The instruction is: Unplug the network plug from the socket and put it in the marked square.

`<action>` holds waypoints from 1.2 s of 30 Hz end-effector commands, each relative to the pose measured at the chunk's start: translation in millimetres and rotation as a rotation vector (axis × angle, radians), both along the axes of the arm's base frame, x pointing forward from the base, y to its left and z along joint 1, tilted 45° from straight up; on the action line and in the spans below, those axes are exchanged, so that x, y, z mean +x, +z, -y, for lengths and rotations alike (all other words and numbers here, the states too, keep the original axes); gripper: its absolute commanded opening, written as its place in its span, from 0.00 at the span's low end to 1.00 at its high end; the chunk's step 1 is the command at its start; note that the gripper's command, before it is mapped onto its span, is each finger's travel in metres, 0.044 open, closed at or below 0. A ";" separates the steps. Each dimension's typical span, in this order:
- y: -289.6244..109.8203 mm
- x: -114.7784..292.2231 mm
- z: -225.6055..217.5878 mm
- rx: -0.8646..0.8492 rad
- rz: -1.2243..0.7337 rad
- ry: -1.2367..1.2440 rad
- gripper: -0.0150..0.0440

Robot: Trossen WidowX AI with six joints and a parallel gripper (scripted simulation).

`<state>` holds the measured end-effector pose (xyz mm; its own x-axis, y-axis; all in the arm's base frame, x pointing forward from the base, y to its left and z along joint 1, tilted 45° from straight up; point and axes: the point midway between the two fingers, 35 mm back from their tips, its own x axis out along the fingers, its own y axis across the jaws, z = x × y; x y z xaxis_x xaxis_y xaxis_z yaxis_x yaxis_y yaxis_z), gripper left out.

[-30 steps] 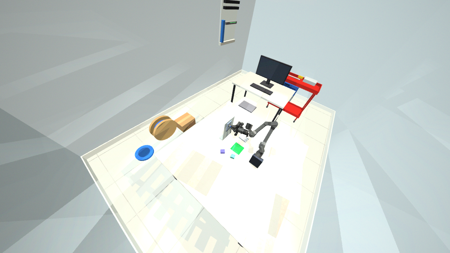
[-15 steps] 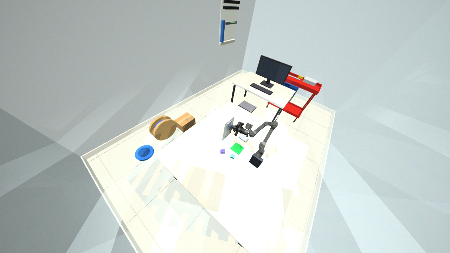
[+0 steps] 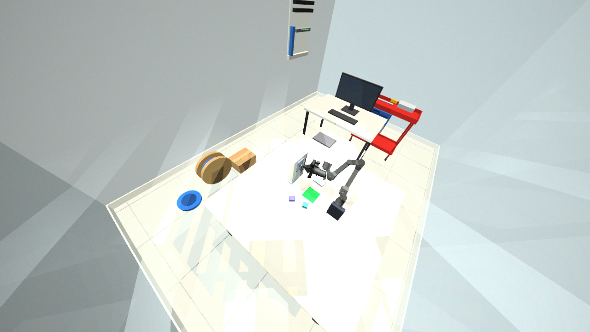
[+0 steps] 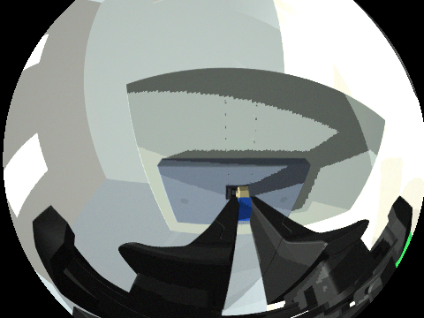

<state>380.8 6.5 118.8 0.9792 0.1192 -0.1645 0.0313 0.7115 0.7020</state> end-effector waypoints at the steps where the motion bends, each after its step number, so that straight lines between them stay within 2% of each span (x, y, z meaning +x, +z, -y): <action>1: -0.1 -3.4 -0.3 0.003 0.000 0.000 0.25; 36: -0.7 -24.6 -1.5 0.003 -0.001 0.000 0.25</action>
